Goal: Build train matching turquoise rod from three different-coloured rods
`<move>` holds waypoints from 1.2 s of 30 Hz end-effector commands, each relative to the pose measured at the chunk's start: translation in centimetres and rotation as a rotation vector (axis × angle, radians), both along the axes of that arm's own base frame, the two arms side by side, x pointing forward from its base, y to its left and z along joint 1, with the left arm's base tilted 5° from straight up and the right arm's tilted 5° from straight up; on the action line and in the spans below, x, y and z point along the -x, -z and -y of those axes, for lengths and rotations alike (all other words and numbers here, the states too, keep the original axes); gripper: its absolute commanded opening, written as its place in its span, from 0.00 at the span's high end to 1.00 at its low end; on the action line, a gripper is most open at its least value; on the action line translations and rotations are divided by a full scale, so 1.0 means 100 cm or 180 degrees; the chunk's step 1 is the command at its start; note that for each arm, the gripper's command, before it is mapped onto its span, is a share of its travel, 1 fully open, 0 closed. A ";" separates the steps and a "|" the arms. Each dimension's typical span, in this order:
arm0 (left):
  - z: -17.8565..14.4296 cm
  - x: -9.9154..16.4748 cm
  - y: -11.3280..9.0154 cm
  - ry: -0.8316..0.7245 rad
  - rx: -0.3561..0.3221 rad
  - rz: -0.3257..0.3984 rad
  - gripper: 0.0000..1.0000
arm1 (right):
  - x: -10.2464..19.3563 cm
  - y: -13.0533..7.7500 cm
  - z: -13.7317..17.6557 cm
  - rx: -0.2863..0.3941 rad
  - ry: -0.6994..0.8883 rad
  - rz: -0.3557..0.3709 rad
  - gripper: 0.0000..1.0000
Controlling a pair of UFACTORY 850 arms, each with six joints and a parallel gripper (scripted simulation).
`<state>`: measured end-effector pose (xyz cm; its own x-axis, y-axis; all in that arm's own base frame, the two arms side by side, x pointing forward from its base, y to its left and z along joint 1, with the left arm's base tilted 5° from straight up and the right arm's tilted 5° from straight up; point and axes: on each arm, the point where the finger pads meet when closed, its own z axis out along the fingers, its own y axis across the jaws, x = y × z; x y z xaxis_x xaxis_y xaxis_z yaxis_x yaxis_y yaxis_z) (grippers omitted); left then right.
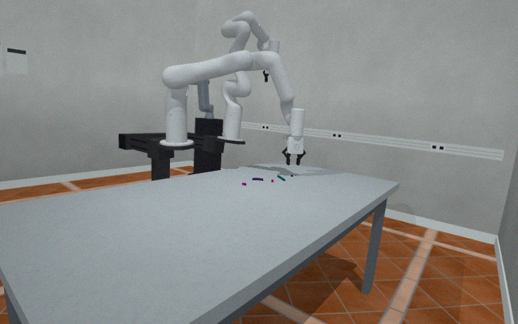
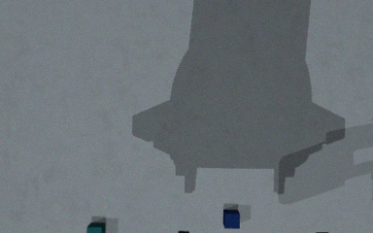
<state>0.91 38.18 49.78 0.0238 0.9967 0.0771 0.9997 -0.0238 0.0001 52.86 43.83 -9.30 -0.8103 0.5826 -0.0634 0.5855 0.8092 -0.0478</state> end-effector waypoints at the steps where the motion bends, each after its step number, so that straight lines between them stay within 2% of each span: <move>1: 0.000 0.000 -0.001 0.0000 -0.0008 0.0000 0.00 | -0.001 -0.001 -0.001 0.0002 0.0010 0.0013 0.74; 36: 0.000 0.000 -0.001 0.0000 -0.0008 0.0000 0.00 | -0.001 0.005 0.000 0.0004 0.0011 0.0014 0.74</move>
